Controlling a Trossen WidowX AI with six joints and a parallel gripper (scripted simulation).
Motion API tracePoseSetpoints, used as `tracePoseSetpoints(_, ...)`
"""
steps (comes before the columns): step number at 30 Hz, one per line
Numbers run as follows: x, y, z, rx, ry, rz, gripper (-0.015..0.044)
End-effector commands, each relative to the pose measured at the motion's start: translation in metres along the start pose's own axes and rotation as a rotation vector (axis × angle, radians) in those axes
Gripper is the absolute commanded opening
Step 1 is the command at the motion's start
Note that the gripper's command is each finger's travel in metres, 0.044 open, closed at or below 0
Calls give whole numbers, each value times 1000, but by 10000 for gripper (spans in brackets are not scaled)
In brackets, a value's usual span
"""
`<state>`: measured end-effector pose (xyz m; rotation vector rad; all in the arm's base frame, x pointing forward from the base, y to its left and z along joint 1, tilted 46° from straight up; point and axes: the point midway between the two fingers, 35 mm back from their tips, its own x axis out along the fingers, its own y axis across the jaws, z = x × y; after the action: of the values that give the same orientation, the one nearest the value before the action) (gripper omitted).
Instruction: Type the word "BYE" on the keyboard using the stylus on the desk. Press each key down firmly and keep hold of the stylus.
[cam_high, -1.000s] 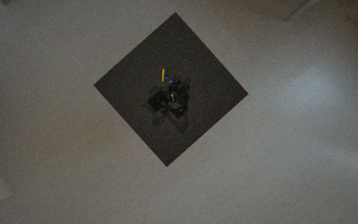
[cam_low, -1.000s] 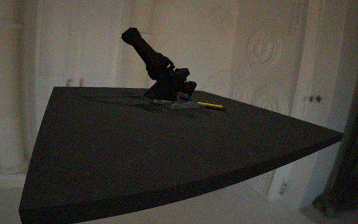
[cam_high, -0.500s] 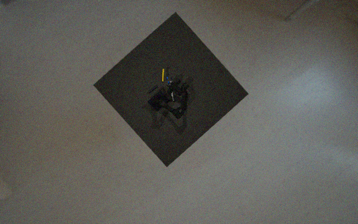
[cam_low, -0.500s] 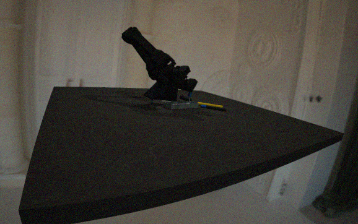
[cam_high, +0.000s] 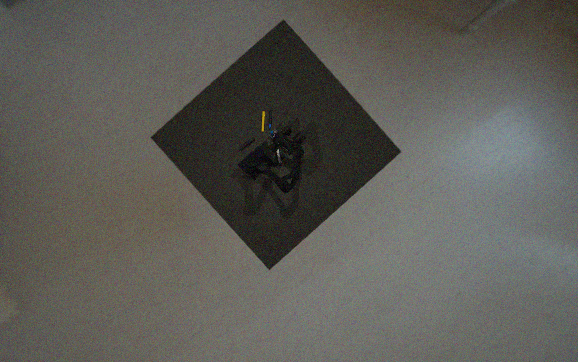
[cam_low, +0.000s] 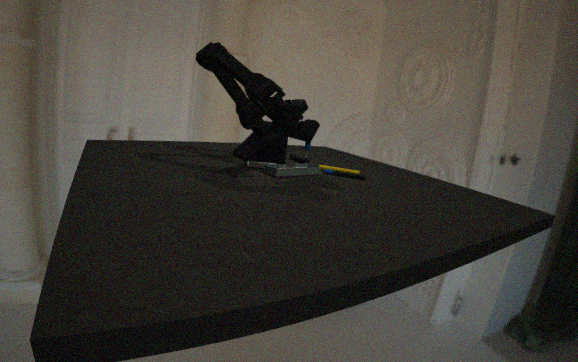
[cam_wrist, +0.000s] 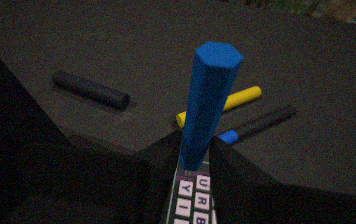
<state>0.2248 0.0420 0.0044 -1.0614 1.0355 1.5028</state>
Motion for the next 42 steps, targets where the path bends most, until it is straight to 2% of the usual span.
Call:
tracePoseSetpoints(1,0,0,0,0,0,1,65)
tracePoseSetpoints(4,-3,-2,-2,0,0,0,0)
tracePoseSetpoints(32,-111,-33,-59,4,3,-9,0)
tracePoseSetpoints(42,-104,-33,-76,4,4,-9,0)
